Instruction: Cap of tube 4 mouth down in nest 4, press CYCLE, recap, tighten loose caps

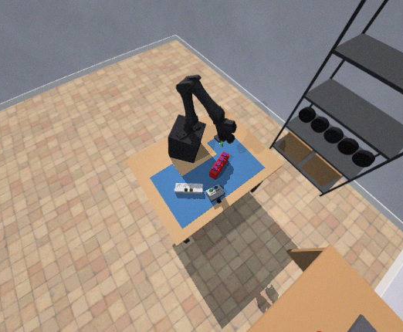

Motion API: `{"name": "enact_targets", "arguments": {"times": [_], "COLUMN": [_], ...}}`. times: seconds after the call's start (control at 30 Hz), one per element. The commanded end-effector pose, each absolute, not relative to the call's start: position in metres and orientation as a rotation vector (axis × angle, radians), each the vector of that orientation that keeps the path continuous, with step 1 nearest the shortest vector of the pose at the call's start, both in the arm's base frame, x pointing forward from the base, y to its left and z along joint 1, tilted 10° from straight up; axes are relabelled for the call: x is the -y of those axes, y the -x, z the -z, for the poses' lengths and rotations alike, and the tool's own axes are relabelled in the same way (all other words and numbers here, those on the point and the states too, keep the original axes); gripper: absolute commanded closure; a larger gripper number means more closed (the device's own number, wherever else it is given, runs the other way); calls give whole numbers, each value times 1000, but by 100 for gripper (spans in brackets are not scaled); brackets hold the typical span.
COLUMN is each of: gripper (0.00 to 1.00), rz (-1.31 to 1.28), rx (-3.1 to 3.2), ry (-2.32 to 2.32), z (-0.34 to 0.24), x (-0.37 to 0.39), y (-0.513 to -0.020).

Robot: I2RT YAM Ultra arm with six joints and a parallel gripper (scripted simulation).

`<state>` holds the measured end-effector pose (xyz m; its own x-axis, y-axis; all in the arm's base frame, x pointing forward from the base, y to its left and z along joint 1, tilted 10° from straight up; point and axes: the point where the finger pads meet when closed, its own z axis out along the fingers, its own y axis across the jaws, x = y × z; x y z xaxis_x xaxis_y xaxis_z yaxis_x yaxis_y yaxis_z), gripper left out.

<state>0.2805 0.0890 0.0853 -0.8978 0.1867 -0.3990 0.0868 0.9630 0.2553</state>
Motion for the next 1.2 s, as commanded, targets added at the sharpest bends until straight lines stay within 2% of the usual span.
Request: {"name": "enact_targets", "arguments": {"times": [0.0, 0.47, 1.17], "gripper": [51, 51, 51], "rz": [-326, -326, -174], "rx": [-2672, -2672, -2802], "ry": [-195, -195, -130], "z": [-88, -88, -24], "x": [-89, -89, -25], "y": [-282, -282, -314]}}
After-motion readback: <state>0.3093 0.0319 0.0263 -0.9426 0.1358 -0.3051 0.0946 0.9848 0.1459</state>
